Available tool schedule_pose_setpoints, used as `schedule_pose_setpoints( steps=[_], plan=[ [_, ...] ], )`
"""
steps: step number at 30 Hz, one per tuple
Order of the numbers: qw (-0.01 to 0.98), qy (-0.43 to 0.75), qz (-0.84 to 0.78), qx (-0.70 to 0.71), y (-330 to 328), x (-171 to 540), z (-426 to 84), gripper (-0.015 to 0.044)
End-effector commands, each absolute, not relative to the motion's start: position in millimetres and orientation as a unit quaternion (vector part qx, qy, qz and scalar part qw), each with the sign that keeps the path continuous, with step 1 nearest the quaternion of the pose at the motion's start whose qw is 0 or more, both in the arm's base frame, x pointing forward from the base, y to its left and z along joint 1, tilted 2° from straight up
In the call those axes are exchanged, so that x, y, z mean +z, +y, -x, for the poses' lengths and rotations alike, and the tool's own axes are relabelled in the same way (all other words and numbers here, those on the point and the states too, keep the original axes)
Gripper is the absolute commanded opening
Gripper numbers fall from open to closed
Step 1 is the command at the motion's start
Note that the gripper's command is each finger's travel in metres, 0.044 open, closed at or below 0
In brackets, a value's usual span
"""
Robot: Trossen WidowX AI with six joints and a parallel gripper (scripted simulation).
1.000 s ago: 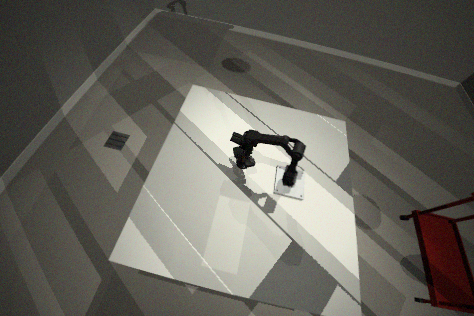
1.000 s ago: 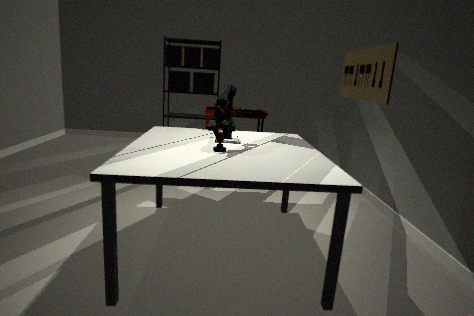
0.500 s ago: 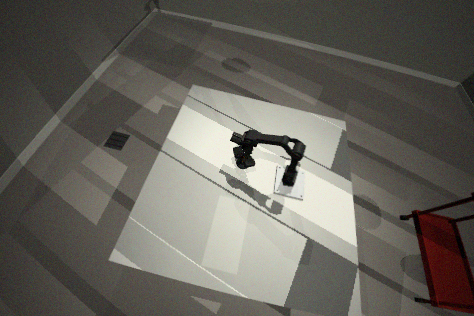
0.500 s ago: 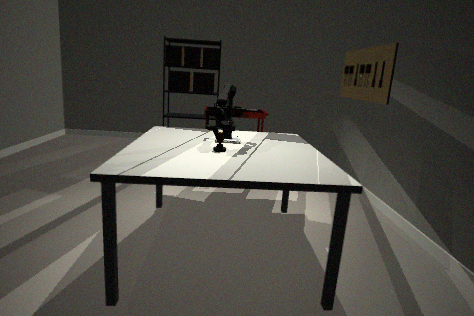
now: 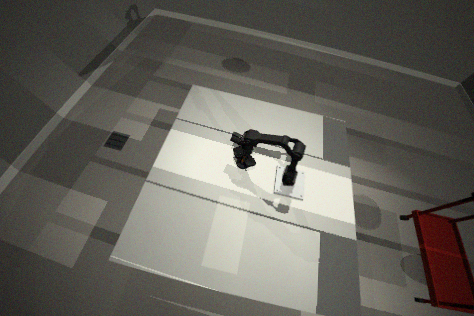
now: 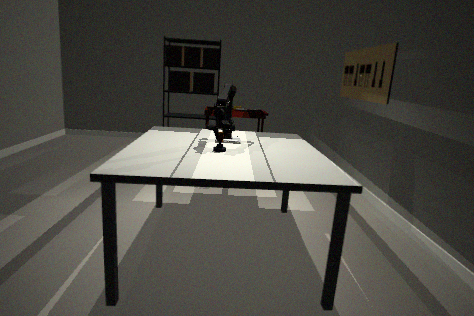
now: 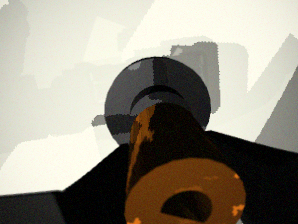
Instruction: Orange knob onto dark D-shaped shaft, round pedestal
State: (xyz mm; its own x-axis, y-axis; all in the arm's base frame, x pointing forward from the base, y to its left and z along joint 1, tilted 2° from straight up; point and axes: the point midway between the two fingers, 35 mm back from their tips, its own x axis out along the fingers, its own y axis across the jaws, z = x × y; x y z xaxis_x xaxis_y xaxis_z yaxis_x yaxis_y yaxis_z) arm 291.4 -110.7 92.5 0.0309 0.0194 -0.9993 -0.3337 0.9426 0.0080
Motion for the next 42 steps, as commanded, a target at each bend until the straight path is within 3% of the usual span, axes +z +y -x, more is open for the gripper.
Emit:
schedule_pose_setpoints(
  steps=[1, 42],
  plan=[
    [0.703, 0.678, 0.148, 0.155, -111.2, 94.8, -292.3, 0.0000],
    [0.696, 0.671, 0.177, 0.184, -111.3, 93.6, -292.0, 0.0000]
  ],
)
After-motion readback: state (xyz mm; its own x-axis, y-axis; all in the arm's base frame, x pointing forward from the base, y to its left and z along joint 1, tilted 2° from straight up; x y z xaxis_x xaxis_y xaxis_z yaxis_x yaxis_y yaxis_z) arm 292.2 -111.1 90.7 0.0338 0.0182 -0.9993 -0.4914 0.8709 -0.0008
